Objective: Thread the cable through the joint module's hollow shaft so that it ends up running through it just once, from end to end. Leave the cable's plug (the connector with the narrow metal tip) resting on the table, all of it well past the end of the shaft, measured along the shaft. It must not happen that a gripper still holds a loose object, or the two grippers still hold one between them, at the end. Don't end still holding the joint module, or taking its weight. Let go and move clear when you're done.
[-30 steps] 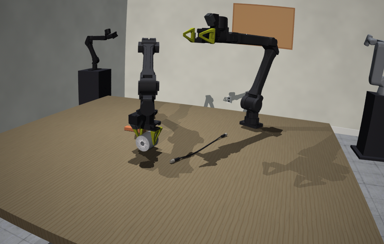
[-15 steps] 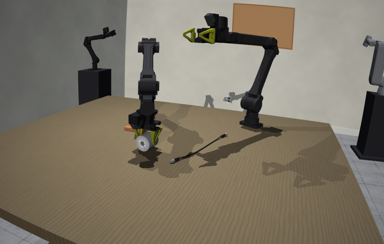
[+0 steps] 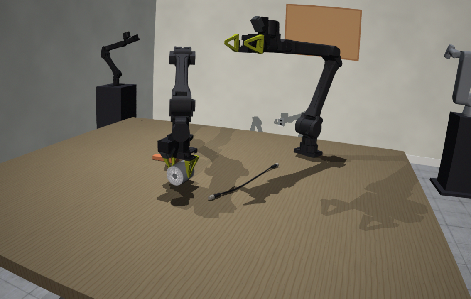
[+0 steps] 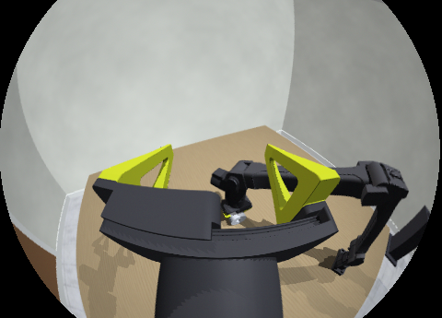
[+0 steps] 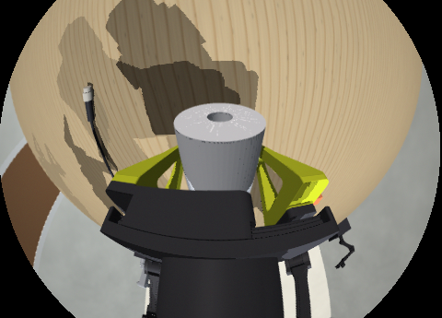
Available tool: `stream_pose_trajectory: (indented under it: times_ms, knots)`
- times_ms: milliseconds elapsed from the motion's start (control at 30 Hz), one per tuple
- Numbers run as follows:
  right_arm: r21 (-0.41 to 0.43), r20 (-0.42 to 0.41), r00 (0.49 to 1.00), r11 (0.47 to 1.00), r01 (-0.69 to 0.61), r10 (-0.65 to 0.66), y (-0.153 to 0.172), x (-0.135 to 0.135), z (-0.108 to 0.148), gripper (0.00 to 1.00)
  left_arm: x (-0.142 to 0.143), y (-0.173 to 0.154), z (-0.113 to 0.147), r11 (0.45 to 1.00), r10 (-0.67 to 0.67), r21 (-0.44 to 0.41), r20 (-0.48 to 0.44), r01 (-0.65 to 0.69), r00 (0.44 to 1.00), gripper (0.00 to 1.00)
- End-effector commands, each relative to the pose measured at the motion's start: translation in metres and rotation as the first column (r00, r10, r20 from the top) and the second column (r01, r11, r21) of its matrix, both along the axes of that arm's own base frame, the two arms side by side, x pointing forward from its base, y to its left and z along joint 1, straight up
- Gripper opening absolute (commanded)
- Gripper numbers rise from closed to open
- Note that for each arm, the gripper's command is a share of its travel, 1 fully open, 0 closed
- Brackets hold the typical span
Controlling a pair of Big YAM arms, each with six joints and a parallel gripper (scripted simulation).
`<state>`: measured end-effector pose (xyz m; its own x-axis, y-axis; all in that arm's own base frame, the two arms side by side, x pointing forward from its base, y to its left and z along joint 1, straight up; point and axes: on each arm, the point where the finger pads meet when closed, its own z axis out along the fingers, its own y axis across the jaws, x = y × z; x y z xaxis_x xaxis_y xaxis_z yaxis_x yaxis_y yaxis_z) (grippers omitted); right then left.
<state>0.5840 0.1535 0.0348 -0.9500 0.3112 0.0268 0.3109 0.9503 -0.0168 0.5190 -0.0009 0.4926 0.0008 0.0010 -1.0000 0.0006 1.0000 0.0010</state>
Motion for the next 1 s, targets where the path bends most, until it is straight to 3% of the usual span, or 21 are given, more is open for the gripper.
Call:
stream_pose_trajectory:
  times_ms: [0,733,967]
  knots:
    - [0.036,0.127,0.992,0.999,0.008,-0.012,0.0037,0.0299,0.0761,0.70,0.0044,0.0066,0.0100,1.000,0.010,-0.009,0.012,-0.010,1.000,1.00]
    - [0.033,0.125,0.992,0.999,0.002,-0.006,0.0057,0.0287,0.0763,0.70,0.0044,0.0066,0.0100,1.000,0.010,-0.009,0.012,-0.010,1.000,1.00]
    - [0.038,0.119,0.989,0.996,0.079,-0.083,0.0017,0.0316,0.0753,0.70,0.0044,0.0066,0.0100,1.000,0.010,-0.009,0.012,-0.010,1.000,1.00]
